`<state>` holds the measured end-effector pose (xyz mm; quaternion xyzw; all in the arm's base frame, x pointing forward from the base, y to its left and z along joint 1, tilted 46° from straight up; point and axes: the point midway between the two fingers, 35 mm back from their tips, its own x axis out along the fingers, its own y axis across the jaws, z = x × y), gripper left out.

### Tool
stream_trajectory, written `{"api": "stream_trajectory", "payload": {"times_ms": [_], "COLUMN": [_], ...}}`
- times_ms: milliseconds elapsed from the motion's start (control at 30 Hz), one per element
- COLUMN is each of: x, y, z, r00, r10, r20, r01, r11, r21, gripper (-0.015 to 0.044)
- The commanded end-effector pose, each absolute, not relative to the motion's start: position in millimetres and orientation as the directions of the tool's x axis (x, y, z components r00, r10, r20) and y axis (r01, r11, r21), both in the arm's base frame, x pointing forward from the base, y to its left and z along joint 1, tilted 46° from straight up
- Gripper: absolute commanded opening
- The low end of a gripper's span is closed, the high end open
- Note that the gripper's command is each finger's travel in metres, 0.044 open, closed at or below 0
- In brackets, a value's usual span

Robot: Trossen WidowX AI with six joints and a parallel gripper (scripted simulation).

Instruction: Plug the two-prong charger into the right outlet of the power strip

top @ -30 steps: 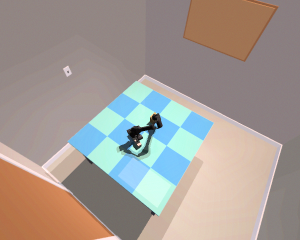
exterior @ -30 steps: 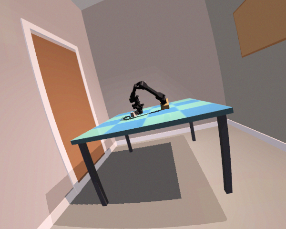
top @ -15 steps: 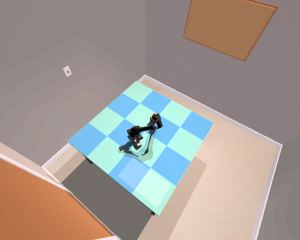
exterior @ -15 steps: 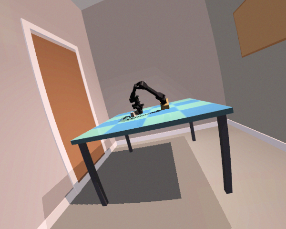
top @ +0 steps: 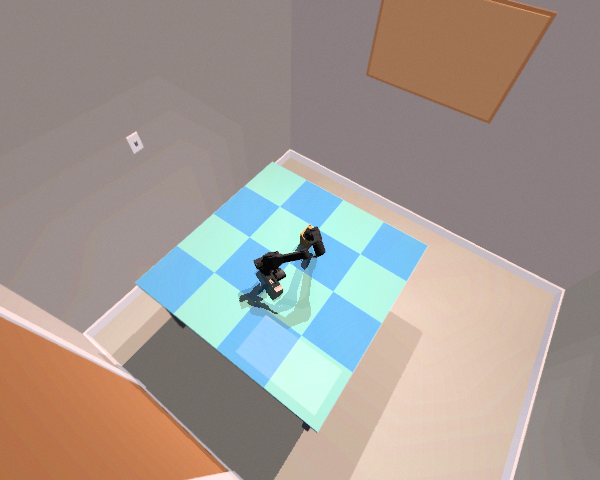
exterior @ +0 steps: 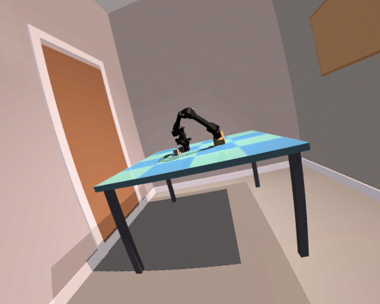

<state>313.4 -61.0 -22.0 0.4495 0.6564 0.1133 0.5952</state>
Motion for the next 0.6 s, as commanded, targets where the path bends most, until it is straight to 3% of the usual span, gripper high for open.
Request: {"api": "stream_trajectory", "payload": {"times_ms": [0,567], "x": [317.8,318.2], "y": [-63.7,-65.6], "z": [-21.2,-20.1], "r00": [0.130,0.130], "r10": [0.720,0.720], "r20": [-0.681,-0.682], "r01": [0.444,0.444], "r11": [0.572,0.572], "r21": [0.689,0.689], "gripper": [0.0000,0.0000]}}
